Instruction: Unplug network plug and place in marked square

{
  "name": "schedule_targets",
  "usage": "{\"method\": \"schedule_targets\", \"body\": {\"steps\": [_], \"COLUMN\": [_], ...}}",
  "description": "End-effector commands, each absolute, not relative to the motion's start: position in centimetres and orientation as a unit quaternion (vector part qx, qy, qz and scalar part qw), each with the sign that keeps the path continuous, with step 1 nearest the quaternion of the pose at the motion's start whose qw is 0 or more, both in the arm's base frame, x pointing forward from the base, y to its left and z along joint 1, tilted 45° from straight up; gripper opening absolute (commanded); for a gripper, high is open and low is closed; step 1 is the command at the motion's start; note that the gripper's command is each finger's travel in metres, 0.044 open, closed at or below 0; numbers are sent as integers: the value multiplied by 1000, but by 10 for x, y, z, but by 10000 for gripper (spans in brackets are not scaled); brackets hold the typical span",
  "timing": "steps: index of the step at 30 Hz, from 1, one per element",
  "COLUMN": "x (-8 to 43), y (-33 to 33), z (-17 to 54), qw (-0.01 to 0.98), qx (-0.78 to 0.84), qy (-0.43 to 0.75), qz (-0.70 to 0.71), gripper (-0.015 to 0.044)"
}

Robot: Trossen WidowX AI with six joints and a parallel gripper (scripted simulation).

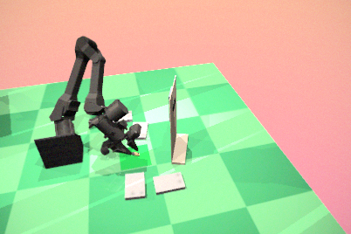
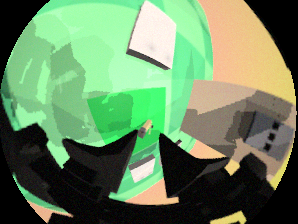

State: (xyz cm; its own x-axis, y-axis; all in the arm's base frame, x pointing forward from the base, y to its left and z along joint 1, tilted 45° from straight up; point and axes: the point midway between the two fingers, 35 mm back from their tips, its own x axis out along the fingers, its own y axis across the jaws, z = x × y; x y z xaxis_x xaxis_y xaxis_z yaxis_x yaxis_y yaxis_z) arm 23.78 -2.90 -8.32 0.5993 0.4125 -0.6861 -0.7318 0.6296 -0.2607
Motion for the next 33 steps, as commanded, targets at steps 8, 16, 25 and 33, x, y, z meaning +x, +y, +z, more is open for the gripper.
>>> {"method": "schedule_targets", "body": {"steps": [8, 16, 25, 33], "x": [233, 228, 226, 226], "y": [-34, -37, -41, -48], "z": [-76, -71, -68, -64], "qw": [853, 853, 853, 852], "qx": [-272, -272, -272, -272], "qy": [294, 294, 295, 296], "qz": [334, 334, 334, 334], "gripper": [156, 156, 156, 156]}}
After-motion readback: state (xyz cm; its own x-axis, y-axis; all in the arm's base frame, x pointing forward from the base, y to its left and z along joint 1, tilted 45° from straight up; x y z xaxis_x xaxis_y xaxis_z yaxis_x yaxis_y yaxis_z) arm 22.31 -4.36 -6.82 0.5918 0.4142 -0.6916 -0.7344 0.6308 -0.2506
